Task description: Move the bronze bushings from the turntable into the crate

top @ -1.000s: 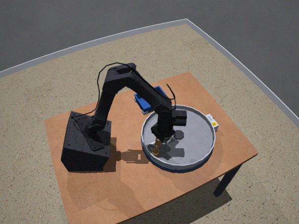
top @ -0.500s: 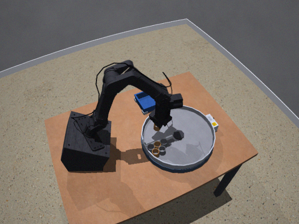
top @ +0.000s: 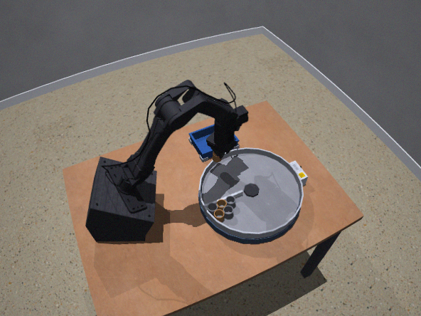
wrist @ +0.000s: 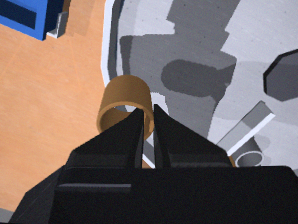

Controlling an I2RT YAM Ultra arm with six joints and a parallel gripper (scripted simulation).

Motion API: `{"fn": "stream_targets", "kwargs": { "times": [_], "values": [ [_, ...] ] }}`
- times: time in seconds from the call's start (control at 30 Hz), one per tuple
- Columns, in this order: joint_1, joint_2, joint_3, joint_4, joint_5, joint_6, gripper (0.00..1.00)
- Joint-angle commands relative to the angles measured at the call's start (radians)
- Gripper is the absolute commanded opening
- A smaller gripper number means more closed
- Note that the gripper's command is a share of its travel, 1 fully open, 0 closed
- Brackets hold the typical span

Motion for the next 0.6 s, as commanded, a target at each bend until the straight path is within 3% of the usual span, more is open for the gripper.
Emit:
{"fn": "stream_targets", "kwargs": {
  "times": [0.0,0.1,0.17,0.57],
  "values": [
    [0.095,0.059,0.103,-0.035,0.056,0.148,0.0],
    [0.164,0.132,0.188,-0.064,0.083,0.214,0.0],
    [0.164,0.132,0.188,-0.064,0.083,0.214,0.0],
    [0.314,0.372,0.511,-0.206,0.139,0.371,0.0]
  ]
}}
